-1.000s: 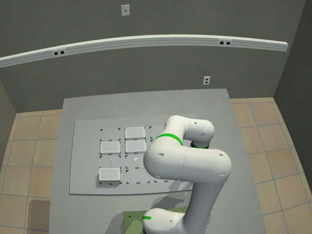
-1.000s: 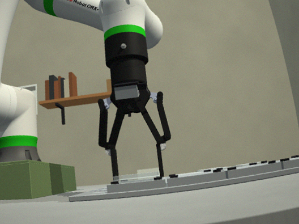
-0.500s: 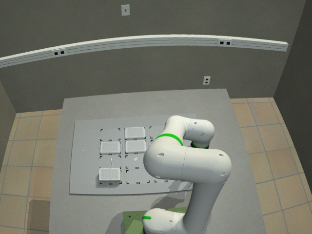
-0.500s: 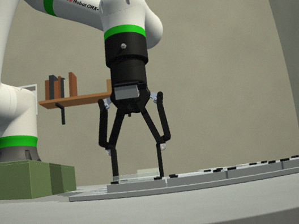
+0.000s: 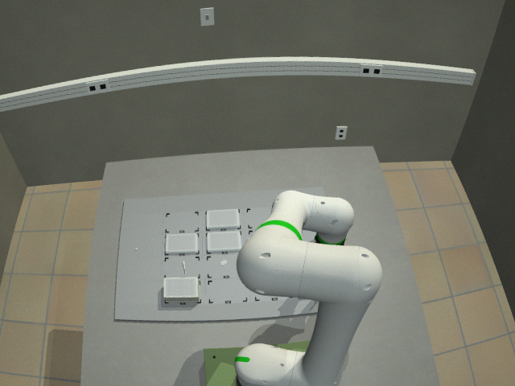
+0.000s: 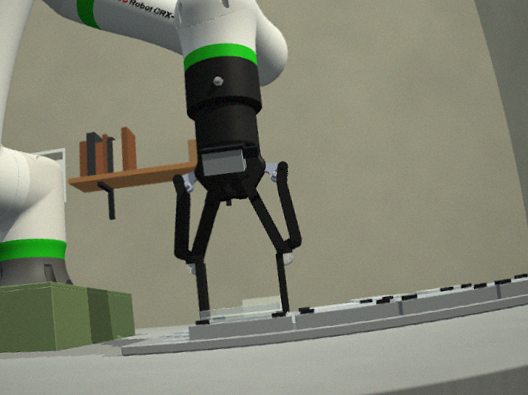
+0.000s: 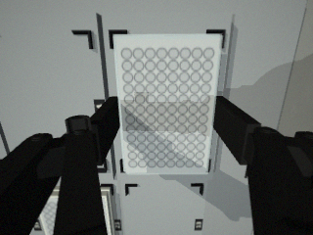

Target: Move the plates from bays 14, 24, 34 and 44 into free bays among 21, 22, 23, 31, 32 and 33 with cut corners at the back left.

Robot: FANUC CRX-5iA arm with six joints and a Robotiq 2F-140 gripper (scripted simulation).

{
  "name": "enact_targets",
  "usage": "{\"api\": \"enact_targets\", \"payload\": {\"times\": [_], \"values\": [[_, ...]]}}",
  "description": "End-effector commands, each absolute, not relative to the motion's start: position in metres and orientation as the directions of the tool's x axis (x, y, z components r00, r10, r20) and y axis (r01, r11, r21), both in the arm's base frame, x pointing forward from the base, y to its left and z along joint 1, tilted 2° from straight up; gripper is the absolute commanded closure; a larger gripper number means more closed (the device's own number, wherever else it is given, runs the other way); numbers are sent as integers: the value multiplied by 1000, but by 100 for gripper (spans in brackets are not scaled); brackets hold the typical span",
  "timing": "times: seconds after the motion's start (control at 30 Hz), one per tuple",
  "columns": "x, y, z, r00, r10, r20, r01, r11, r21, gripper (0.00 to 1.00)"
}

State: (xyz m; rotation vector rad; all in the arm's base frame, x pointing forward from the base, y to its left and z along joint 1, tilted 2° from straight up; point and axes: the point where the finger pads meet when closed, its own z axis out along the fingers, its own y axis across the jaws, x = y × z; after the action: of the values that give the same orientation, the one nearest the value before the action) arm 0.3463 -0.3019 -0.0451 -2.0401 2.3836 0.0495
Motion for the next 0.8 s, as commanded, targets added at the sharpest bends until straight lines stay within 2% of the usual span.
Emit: {"api": "enact_targets", "payload": {"times": [0.0,0.73,0.77], "values": [[347,-302,-44,-154,-988,-22,-988,154,20,41],[347,-302,-44,-154,-988,-22,-988,154,20,43],[347,-302,-44,-154,-988,-22,-988,154,20,90]]}}
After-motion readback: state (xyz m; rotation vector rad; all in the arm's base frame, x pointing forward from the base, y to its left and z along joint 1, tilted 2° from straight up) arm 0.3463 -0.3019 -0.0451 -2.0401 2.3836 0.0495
